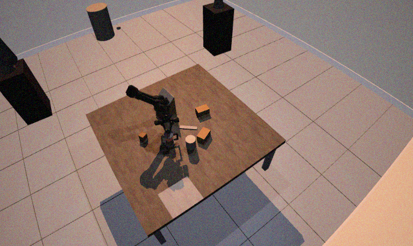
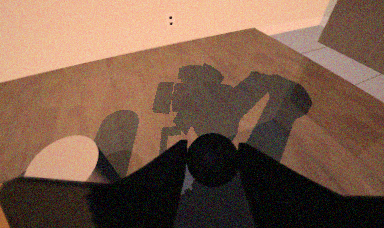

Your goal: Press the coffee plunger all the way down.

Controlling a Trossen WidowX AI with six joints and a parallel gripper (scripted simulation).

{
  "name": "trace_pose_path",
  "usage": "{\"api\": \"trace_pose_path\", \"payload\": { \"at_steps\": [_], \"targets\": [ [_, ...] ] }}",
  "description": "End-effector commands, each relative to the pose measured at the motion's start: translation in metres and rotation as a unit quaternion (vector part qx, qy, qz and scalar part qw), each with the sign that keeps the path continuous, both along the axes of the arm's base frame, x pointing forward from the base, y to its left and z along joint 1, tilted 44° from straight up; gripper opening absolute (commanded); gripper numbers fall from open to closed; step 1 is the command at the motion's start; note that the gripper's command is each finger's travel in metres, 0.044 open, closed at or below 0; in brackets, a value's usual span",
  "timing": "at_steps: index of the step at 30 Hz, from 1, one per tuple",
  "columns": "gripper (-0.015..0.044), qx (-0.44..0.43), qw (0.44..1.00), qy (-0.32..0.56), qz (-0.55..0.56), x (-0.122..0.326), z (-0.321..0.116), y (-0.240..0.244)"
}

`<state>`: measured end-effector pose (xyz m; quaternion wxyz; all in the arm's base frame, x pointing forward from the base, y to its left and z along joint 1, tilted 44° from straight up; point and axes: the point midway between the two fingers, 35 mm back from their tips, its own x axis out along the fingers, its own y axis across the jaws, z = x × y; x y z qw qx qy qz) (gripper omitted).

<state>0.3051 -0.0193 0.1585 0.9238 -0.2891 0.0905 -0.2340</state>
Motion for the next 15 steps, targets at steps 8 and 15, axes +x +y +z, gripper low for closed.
{"api": "trace_pose_path", "payload": {
  "at_steps": [8, 15],
  "targets": [
    [0.0123, -0.006, 1.000, 0.013, -0.011, 0.0026, -0.0055, -0.0048],
    [0.0123, -0.006, 1.000, 0.013, -0.011, 0.0041, -0.0052, -0.0044]
  ]
}}
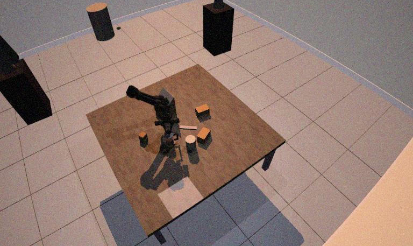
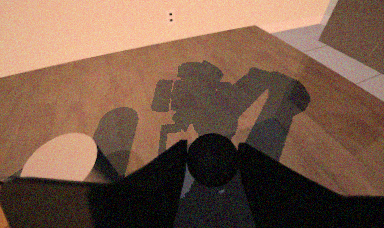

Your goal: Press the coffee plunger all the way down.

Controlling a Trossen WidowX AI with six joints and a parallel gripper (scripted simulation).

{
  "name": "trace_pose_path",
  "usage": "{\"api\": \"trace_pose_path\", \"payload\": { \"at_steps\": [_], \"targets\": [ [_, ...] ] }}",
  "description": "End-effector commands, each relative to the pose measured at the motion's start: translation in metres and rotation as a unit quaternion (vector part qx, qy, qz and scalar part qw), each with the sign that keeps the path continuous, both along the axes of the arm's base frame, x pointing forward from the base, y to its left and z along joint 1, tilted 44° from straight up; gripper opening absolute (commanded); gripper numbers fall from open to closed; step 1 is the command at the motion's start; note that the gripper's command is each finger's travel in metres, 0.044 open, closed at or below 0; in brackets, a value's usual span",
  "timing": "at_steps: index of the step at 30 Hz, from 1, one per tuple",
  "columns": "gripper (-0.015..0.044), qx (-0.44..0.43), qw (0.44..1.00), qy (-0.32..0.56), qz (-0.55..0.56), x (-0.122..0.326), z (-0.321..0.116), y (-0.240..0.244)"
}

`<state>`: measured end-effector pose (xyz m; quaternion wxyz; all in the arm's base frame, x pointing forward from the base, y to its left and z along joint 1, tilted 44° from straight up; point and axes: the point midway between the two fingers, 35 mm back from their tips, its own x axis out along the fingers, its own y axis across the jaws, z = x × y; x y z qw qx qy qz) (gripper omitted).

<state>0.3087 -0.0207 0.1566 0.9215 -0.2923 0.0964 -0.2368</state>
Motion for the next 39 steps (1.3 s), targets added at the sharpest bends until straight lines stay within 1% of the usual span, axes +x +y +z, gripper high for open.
{"api": "trace_pose_path", "payload": {
  "at_steps": [1, 16, 28, 33, 39],
  "targets": [
    [0.0123, -0.004, 1.000, 0.007, -0.007, 0.001, -0.003, -0.003],
    [0.0123, -0.001, 1.000, 0.001, -0.001, 0.001, 0.000, 0.000],
    [0.0438, -0.001, 1.000, 0.001, -0.001, 0.001, 0.000, 0.000],
    [0.0440, 0.000, 1.000, 0.002, -0.001, 0.000, 0.003, 0.004],
    [0.0440, 0.001, 1.000, 0.008, -0.005, -0.019, 0.031, 0.037]
  ]
}}
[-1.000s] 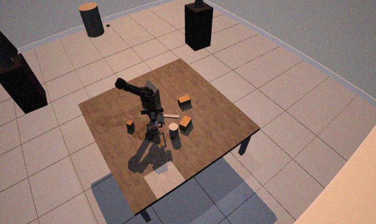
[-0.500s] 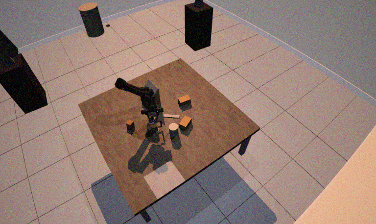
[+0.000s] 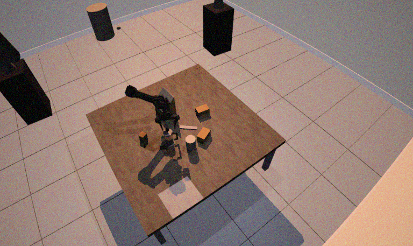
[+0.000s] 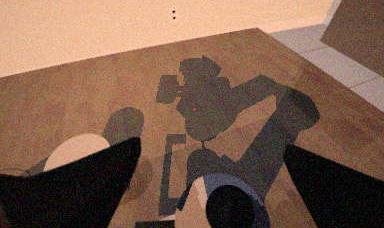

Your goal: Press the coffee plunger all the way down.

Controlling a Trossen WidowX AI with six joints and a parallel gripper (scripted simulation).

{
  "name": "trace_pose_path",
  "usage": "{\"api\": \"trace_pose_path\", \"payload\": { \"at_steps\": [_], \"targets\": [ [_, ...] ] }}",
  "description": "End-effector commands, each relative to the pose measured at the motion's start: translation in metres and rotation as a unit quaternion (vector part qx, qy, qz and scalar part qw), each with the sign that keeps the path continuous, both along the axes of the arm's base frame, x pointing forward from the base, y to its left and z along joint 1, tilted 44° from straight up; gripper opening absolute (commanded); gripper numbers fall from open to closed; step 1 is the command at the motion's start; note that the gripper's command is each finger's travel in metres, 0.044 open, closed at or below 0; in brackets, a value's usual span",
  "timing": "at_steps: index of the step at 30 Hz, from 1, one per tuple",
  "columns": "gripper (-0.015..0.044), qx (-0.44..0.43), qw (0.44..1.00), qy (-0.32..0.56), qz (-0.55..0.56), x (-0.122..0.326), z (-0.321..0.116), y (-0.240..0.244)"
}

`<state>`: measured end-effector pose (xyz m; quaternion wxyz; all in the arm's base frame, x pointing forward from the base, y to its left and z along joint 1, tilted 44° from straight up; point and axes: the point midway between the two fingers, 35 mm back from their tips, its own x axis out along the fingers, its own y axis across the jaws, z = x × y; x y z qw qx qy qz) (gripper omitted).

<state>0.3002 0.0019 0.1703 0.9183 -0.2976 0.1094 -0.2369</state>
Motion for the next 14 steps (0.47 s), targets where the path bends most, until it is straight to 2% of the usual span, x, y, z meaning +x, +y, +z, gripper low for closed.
{"api": "trace_pose_path", "payload": {
  "at_steps": [1, 4, 14],
  "targets": [
    [0.0440, 0.003, 1.000, -0.004, -0.002, -0.016, 0.023, 0.020],
    [0.0440, 0.001, 1.000, -0.004, -0.003, -0.030, 0.036, 0.029],
    [0.0440, 0.000, 1.000, -0.004, -0.003, -0.031, 0.036, 0.030]
  ]
}}
